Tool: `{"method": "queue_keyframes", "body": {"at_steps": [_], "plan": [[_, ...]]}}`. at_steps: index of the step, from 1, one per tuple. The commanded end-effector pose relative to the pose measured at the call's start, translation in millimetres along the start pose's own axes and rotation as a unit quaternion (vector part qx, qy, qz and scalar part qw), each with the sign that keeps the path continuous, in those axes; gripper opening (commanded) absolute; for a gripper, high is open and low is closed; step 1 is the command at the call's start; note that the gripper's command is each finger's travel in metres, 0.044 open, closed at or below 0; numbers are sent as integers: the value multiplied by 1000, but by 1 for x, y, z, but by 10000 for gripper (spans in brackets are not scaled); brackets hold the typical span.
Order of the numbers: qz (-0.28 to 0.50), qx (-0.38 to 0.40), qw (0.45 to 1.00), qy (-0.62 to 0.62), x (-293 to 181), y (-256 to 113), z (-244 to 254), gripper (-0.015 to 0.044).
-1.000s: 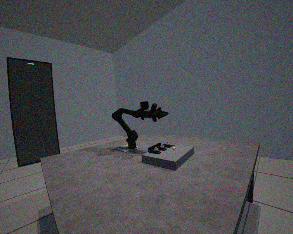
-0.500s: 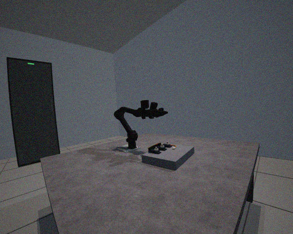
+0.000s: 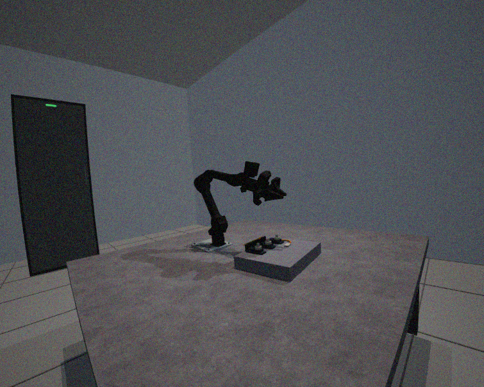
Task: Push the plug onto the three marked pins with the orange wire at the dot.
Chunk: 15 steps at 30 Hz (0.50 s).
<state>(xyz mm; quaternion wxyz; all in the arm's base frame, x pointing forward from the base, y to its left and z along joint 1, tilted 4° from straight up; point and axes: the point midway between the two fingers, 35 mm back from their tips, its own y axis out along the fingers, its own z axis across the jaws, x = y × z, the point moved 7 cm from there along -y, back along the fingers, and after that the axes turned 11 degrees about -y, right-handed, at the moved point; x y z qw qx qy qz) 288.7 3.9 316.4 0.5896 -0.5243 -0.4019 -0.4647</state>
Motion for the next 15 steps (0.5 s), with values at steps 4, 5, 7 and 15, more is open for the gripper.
{"method": "queue_keyframes", "body": {"at_steps": [4, 5, 7, 15], "plan": [[74, -18, 994, 81, 0, 21, 0, 115], [86, -22, 992, 93, -1, 25, 0, 115], [108, -30, 987, 116, -2, 31, 0, 115], [195, -72, 956, 207, -10, 55, 1, 115]]}}
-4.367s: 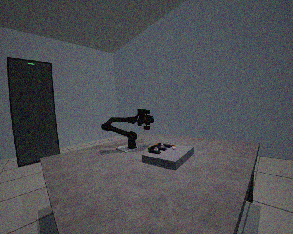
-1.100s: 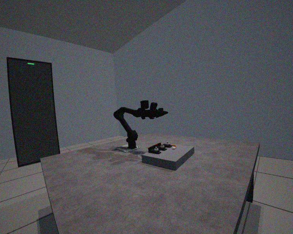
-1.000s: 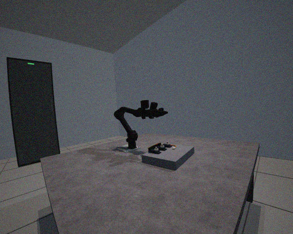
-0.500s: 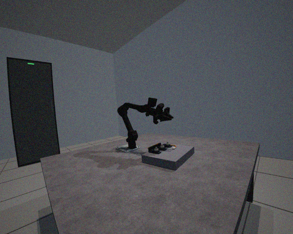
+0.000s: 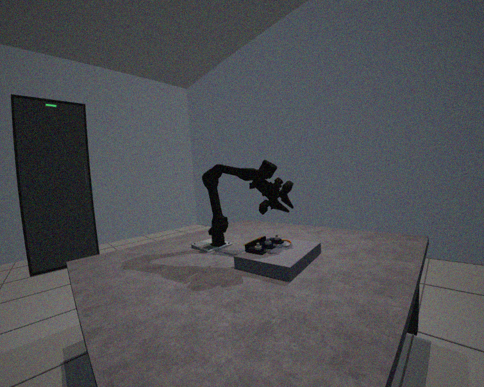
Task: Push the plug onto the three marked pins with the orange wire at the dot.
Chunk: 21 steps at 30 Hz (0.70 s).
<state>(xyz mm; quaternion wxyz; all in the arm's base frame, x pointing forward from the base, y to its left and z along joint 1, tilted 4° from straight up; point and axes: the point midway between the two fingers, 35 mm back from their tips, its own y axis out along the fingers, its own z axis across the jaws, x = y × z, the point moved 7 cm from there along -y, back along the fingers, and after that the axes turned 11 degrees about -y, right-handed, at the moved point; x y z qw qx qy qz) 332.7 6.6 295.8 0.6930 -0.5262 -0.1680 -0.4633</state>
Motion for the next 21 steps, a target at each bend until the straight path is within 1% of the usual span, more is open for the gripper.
{"method": "queue_keyframes", "body": {"at_steps": [1, 11, 21], "plan": [[33, -23, 998, 44, 1, 10, 1, 115], [125, -101, 974, 161, -3, 38, 1, 115], [196, -200, 922, 267, -11, 63, -2, 115]]}}
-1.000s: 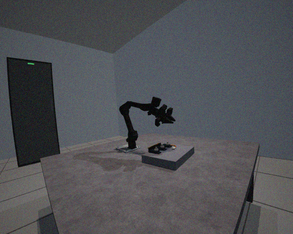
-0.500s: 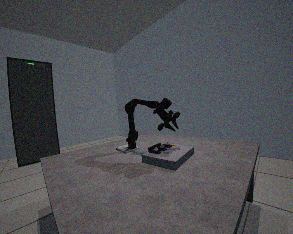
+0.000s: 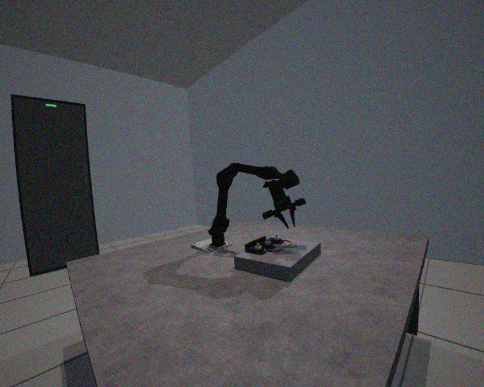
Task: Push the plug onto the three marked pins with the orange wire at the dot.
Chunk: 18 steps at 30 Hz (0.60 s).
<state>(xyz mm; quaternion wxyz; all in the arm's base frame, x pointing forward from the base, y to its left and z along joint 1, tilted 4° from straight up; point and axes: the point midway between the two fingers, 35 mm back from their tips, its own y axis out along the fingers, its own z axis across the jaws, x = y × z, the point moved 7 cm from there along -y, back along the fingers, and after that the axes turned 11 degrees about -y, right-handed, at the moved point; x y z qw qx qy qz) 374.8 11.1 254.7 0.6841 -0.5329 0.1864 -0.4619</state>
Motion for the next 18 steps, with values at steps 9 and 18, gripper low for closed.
{"method": "queue_keyframes", "body": {"at_steps": [9, 18], "plan": [[52, -127, 981, 136, 0, 27, 3, 115], [59, -157, 972, 164, -2, 38, 2, 115]]}}
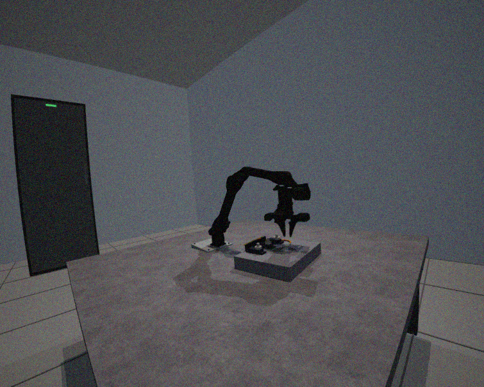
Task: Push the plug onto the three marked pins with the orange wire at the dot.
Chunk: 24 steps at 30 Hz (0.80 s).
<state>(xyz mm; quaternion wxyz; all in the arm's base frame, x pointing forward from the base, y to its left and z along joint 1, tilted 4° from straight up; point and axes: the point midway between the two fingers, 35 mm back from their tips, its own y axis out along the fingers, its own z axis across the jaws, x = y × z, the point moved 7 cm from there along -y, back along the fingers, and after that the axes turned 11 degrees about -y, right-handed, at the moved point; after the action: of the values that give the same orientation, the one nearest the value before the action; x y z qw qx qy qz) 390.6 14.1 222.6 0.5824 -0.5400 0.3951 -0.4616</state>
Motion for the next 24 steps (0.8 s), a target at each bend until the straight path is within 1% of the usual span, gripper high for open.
{"method": "queue_keyframes", "body": {"at_steps": [1, 5, 20, 23, 24], "plan": [[-3, 0, 1000, 6, 1, 6, 1, 115], [-3, 0, 1000, 6, 1, 20, 1, 115], [-3, 0, 1000, 6, 1, 36, 0, 115], [-3, 0, 1000, 6, 1, 36, 0, 36], [-3, 0, 1000, 6, 1, 36, 0, 30]]}}
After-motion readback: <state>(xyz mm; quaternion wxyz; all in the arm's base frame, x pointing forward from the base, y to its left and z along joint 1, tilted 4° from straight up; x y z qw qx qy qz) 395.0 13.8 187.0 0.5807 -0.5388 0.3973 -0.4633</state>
